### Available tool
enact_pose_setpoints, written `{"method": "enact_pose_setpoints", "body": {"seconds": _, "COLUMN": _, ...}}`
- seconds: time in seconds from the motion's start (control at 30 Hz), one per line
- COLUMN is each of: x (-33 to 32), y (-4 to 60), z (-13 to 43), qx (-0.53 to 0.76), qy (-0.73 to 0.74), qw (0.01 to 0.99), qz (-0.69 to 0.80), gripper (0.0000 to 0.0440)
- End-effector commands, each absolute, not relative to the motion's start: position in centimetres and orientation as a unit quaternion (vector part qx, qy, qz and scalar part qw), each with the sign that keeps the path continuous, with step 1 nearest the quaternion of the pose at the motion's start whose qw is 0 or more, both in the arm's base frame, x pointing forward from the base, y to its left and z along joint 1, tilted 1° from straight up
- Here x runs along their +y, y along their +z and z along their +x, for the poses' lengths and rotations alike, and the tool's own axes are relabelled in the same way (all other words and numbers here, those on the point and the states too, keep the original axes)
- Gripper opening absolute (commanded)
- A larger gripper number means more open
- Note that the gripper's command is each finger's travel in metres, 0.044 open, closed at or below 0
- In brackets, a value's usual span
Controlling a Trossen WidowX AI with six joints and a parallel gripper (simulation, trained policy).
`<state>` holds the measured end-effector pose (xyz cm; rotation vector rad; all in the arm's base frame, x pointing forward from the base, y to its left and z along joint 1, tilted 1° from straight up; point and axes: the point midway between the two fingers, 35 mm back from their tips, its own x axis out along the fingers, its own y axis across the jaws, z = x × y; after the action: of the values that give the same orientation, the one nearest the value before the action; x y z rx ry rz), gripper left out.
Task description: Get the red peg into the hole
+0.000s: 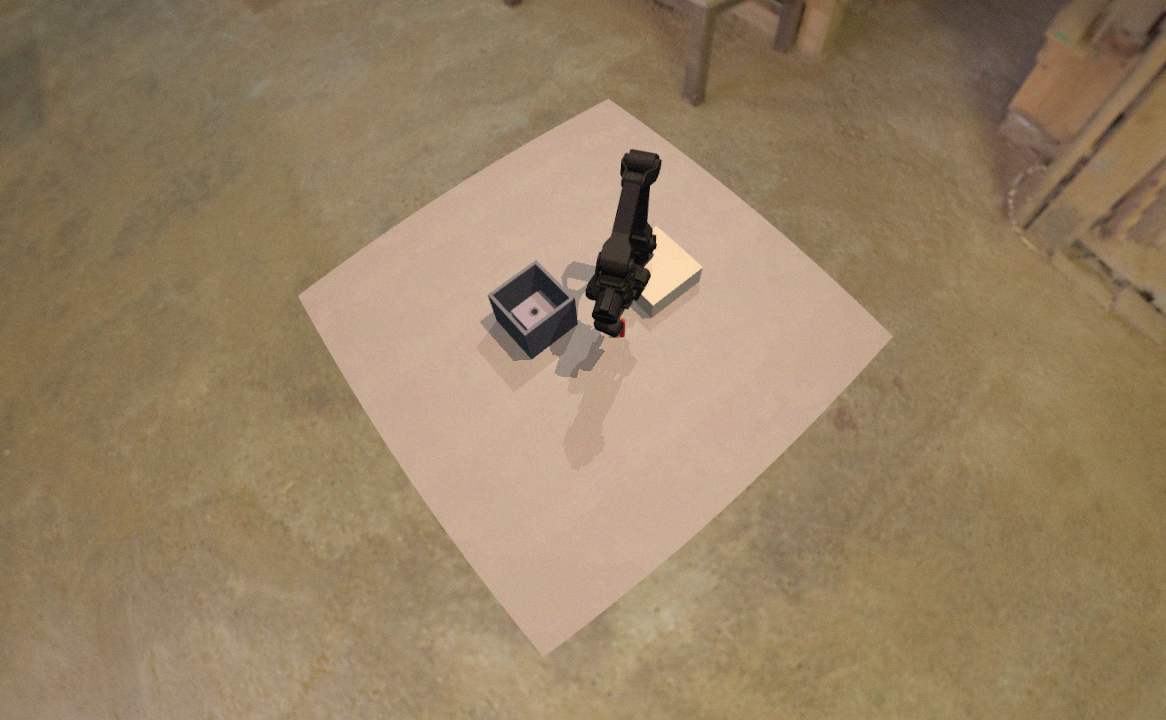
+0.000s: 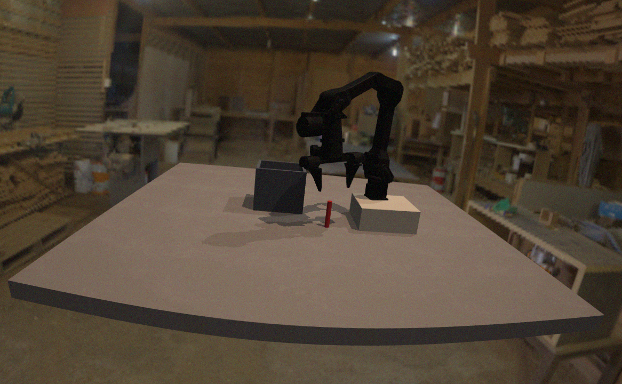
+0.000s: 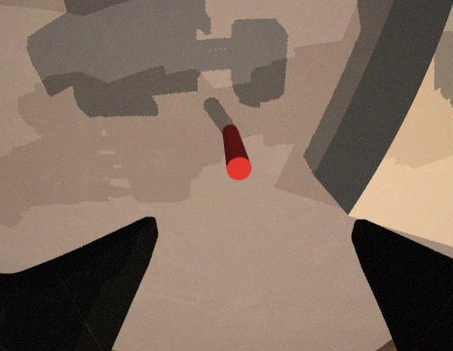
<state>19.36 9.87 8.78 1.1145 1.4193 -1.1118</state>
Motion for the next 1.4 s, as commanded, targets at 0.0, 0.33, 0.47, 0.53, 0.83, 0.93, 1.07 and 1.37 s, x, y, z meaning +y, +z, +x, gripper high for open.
{"method": "enact_pose_setpoints", "body": {"seconds": 0.0, "x": 9.5, "y": 7.5, "z": 19.1, "qx": 0.585, "qy": -0.466, "qw": 0.493, "qz": 0.445, "gripper": 0.0436}}
{"method": "enact_pose_setpoints", "body": {"seconds": 0.33, "x": 8.7, "y": 4.5, "z": 18.8, "qx": 0.579, "qy": -0.478, "qw": 0.502, "qz": 0.430, "gripper": 0.0420}}
{"method": "enact_pose_setpoints", "body": {"seconds": 0.47, "x": 8.5, "y": 3.4, "z": 18.7, "qx": 0.575, "qy": -0.481, "qw": 0.505, "qz": 0.428, "gripper": 0.0409}}
{"method": "enact_pose_setpoints", "body": {"seconds": 0.53, "x": 8.4, "y": 2.9, "z": 18.6, "qx": 0.573, "qy": -0.482, "qw": 0.506, "qz": 0.428, "gripper": 0.0402}}
{"method": "enact_pose_setpoints", "body": {"seconds": 0.83, "x": 8.5, "y": 1.0, "z": 18.9, "qx": 0.569, "qy": -0.478, "qw": 0.512, "qz": 0.431, "gripper": 0.0294}}
{"method": "enact_pose_setpoints", "body": {"seconds": 0.93, "x": 8.7, "y": 0.4, "z": 19.1, "qx": 0.572, "qy": -0.473, "qw": 0.514, "qz": 0.429, "gripper": 0.0219}}
{"method": "enact_pose_setpoints", "body": {"seconds": 1.07, "x": 9.0, "y": -0.2, "z": 19.3, "qx": 0.579, "qy": -0.464, "qw": 0.518, "qz": 0.425, "gripper": 0.0117}}
{"method": "enact_pose_setpoints", "body": {"seconds": 1.37, "x": 9.2, "y": 0.5, "z": 20.7, "qx": 0.573, "qy": -0.441, "qw": 0.529, "qz": 0.443, "gripper": 0.0019}}
